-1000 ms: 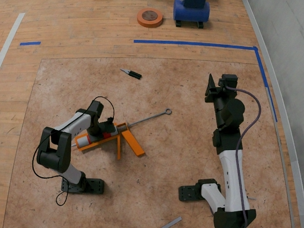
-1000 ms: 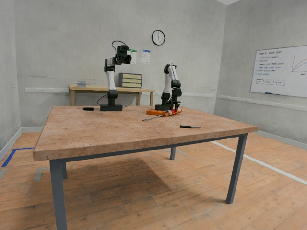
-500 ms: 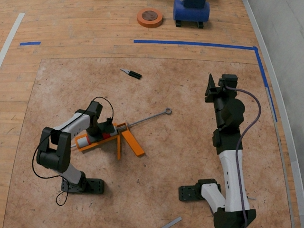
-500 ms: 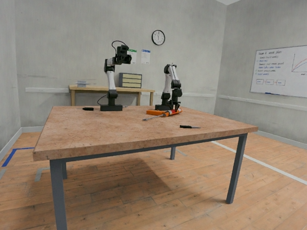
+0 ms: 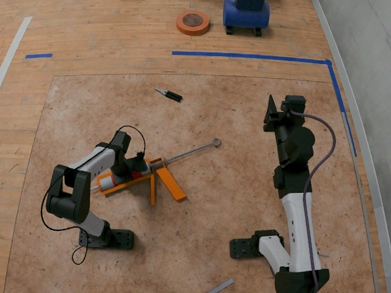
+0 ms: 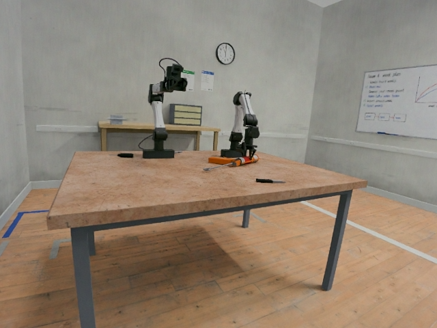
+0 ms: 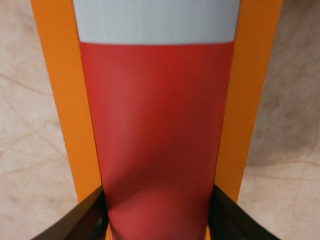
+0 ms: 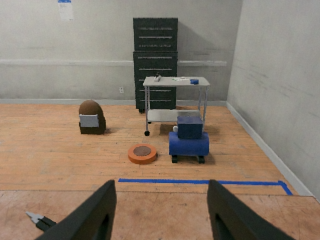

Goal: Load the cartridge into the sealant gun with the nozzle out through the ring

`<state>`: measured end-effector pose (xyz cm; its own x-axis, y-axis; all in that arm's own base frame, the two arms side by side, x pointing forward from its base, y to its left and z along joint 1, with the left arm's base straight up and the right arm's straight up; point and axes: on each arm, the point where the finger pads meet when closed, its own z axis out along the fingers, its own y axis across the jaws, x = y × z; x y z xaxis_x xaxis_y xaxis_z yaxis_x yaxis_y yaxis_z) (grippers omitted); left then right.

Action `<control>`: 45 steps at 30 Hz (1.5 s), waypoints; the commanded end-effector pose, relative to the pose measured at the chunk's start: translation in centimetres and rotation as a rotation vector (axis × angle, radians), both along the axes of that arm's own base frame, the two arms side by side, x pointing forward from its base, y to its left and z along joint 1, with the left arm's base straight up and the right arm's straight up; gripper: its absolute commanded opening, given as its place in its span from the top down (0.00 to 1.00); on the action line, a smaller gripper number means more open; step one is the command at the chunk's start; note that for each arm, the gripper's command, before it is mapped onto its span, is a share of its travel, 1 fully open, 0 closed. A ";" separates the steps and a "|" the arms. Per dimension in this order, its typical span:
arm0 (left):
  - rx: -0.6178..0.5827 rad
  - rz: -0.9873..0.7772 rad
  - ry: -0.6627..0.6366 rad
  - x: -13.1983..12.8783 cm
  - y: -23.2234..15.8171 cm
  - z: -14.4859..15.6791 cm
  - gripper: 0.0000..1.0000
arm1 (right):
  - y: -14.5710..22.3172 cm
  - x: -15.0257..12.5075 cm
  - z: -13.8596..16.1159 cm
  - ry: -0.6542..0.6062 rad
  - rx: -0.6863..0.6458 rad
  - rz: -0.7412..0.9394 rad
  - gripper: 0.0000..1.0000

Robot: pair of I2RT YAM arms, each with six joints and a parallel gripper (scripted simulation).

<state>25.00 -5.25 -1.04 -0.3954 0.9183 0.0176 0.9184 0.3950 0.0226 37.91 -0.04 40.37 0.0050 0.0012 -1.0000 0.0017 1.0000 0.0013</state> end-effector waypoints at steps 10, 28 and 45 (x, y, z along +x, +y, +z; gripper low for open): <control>0.004 0.003 -0.082 1.4 0.5 1.4 1.00 | 0.2 -0.7 1.7 -0.032 0.003 0.002 0.50; -0.010 0.002 -0.068 0.9 0.5 1.2 1.00 | 0.2 -0.7 1.7 -0.032 0.003 0.002 0.50; -0.011 0.006 -0.090 1.6 0.3 1.5 0.44 | 0.2 -0.7 1.7 -0.032 0.003 0.002 0.50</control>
